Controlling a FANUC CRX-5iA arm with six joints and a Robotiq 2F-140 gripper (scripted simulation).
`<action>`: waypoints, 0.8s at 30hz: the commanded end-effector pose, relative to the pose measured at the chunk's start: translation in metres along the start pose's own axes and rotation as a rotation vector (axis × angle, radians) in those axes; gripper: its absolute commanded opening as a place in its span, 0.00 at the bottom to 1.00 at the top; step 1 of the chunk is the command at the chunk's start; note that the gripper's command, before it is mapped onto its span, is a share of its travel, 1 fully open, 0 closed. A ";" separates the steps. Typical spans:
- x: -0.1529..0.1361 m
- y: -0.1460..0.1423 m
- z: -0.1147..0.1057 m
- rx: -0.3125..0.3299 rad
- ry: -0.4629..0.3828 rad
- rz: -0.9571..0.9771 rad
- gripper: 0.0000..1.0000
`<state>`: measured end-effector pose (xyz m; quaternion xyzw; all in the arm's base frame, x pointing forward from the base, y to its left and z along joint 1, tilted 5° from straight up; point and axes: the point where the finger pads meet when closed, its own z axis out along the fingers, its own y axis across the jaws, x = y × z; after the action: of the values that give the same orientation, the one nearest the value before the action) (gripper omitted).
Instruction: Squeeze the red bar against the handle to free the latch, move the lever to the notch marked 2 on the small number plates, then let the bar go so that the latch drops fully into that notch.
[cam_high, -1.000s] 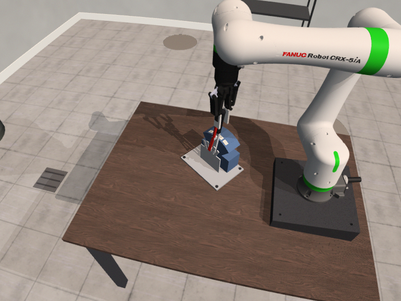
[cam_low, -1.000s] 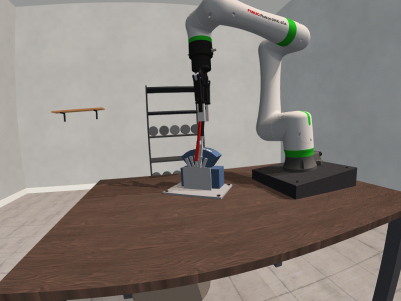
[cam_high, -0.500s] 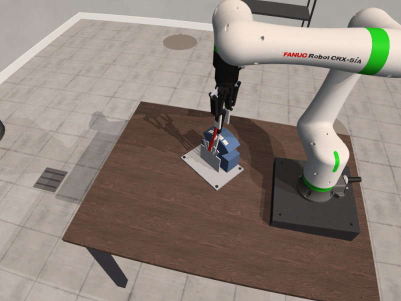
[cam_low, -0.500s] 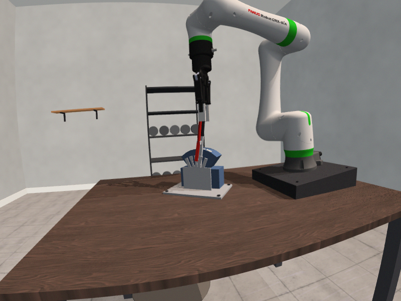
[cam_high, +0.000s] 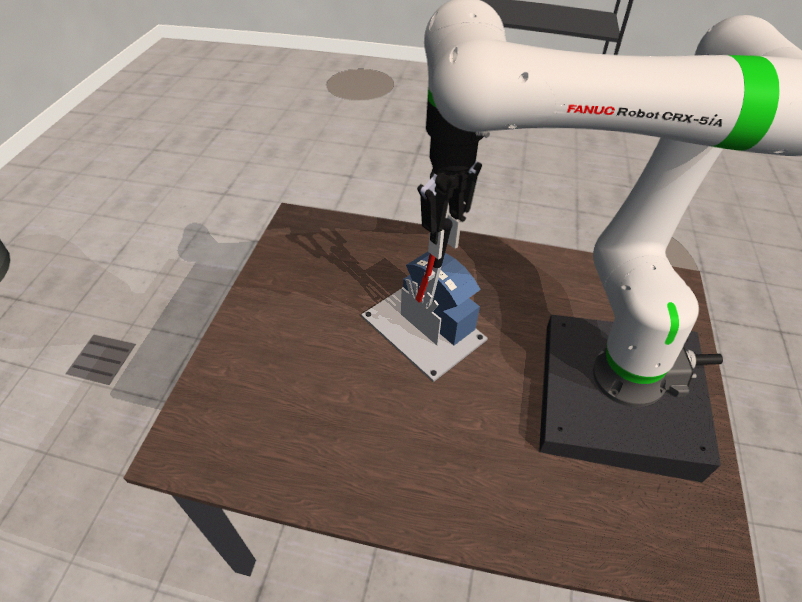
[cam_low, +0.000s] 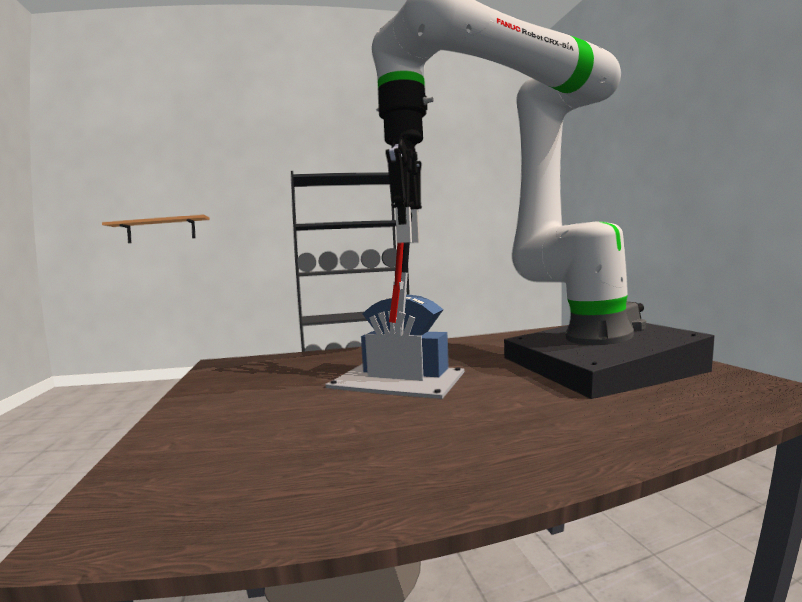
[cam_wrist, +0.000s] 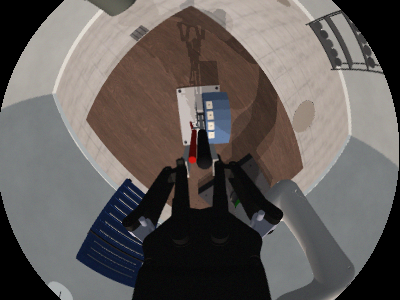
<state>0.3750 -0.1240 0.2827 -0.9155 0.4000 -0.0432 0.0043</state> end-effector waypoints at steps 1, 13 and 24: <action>0.000 0.000 0.001 0.000 -0.002 0.000 0.00; 0.000 0.000 0.001 0.000 -0.002 0.000 0.56; 0.000 0.000 0.001 0.000 -0.002 0.000 0.56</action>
<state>0.3748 -0.1235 0.2820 -0.9156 0.3999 -0.0423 0.0046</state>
